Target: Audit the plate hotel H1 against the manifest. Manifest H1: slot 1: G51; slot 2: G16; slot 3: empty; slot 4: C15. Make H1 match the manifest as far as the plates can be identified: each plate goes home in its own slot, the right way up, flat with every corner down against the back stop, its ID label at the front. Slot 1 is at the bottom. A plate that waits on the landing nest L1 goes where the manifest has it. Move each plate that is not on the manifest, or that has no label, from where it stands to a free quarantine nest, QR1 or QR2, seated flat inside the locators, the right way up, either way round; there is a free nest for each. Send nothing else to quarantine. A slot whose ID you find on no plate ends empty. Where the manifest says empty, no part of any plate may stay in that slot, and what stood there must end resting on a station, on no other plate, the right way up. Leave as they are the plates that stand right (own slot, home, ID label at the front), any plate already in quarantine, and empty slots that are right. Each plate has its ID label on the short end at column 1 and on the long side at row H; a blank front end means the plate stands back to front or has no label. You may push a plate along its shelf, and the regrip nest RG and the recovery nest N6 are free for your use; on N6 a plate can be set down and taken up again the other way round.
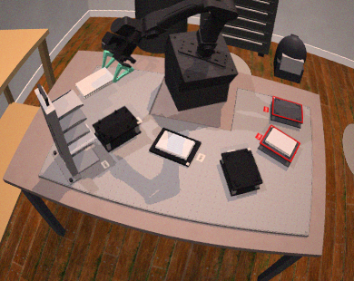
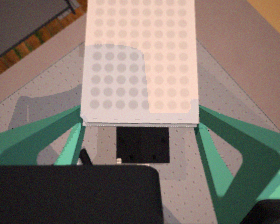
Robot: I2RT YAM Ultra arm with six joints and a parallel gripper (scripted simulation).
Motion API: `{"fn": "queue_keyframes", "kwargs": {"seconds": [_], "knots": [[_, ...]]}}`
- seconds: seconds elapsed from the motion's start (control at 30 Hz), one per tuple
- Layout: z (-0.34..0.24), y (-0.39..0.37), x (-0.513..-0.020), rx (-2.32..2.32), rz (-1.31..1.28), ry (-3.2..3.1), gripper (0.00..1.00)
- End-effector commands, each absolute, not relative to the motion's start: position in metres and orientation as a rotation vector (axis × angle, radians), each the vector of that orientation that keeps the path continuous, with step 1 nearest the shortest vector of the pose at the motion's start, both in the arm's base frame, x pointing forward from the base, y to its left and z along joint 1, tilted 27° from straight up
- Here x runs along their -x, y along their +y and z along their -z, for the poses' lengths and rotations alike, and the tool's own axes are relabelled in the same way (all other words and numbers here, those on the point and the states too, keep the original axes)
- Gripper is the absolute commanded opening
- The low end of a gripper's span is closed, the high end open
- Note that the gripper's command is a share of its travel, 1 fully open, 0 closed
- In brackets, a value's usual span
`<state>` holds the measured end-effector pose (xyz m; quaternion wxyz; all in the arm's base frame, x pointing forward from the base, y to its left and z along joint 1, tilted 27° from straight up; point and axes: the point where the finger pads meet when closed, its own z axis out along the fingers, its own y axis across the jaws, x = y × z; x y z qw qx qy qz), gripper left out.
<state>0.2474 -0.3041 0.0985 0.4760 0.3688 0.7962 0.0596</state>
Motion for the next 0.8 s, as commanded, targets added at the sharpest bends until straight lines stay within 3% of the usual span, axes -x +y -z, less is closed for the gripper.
{"fn": "queue_keyframes", "kwargs": {"seconds": [0.0,0.77], "knots": [[-0.113,-0.317,-0.251,-0.873,-0.099,1.918,0.86],[-0.116,-0.326,-0.262,-0.872,-0.099,1.918,0.86]]}}
